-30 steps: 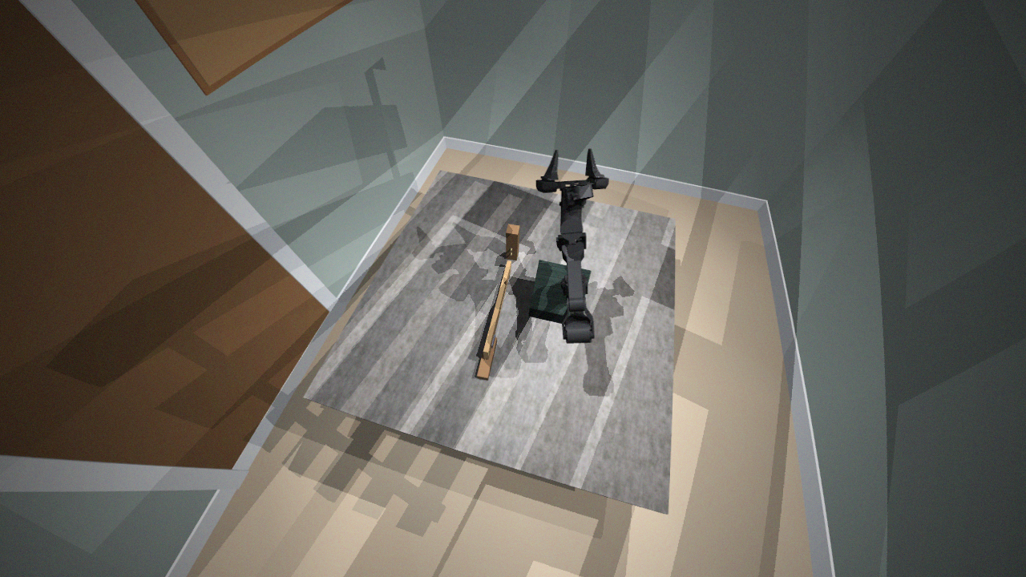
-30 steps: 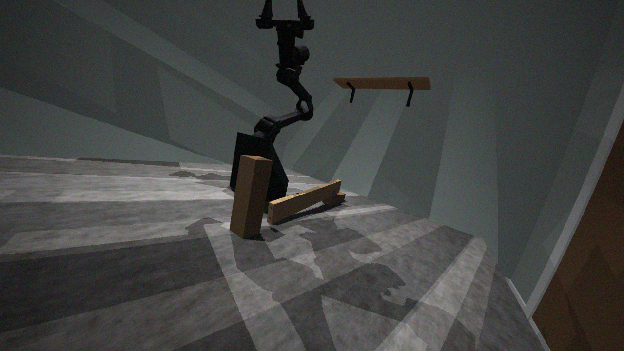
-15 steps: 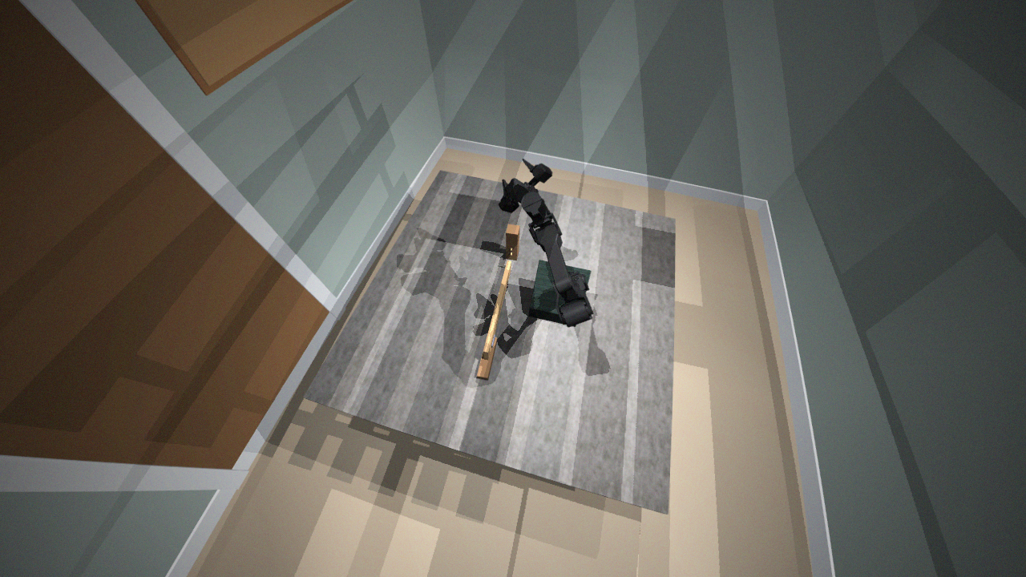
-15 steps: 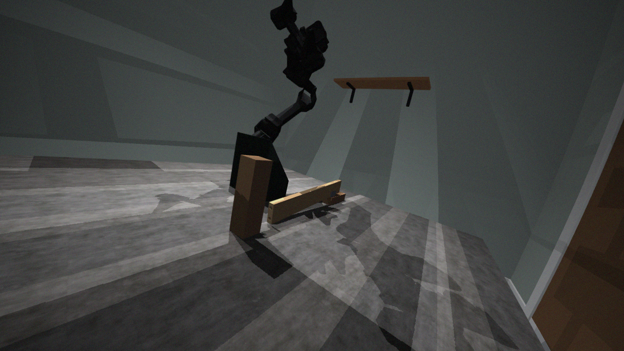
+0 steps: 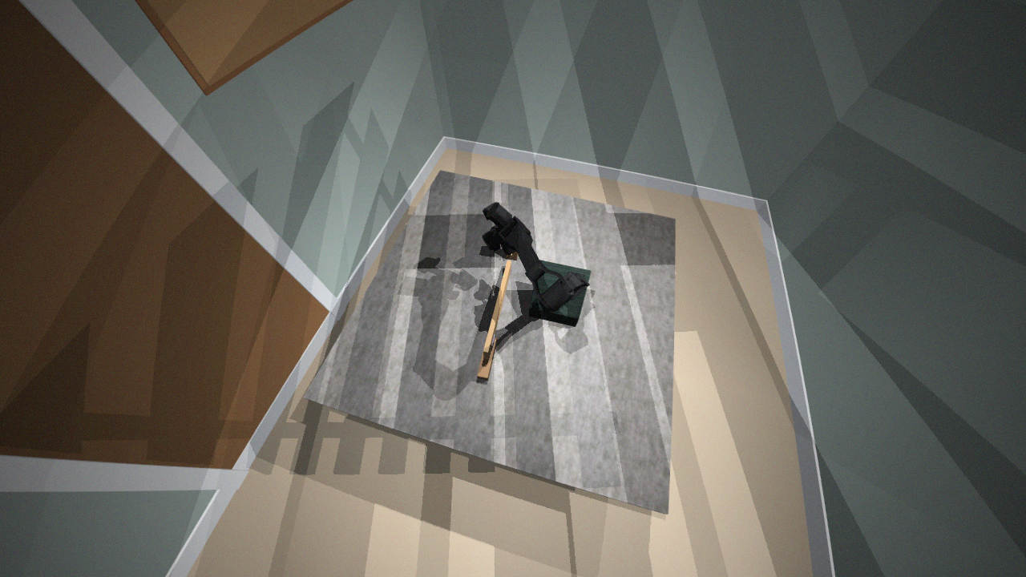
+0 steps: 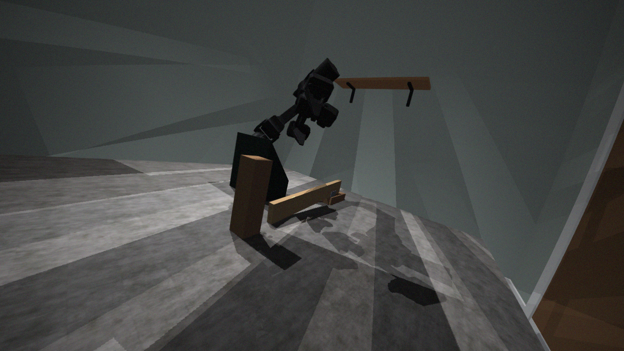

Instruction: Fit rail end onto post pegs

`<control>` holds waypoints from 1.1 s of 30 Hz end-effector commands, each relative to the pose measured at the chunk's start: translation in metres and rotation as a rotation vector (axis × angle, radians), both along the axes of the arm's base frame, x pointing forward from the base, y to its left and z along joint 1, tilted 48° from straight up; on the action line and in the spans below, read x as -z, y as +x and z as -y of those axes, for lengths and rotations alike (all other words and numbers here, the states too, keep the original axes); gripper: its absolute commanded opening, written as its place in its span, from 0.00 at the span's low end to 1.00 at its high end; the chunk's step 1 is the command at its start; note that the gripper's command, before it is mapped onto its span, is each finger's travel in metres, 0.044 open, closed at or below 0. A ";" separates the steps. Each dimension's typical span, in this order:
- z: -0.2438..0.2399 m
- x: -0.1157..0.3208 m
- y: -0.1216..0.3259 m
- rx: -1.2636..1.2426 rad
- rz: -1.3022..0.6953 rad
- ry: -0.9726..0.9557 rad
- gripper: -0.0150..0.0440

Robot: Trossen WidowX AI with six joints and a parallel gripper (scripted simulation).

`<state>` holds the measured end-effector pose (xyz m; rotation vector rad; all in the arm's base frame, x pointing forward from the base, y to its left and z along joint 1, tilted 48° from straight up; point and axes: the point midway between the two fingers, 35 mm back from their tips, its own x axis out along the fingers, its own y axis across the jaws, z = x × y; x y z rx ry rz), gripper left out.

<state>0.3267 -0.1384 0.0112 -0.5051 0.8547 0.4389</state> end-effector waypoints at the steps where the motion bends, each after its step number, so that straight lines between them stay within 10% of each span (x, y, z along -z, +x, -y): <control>1: -0.071 0.023 -0.008 -0.396 -0.068 0.075 1.00; 9: -0.175 0.043 -0.044 -1.012 -0.070 0.287 1.00; 33: -0.195 0.057 -0.045 -1.026 -0.069 0.292 1.00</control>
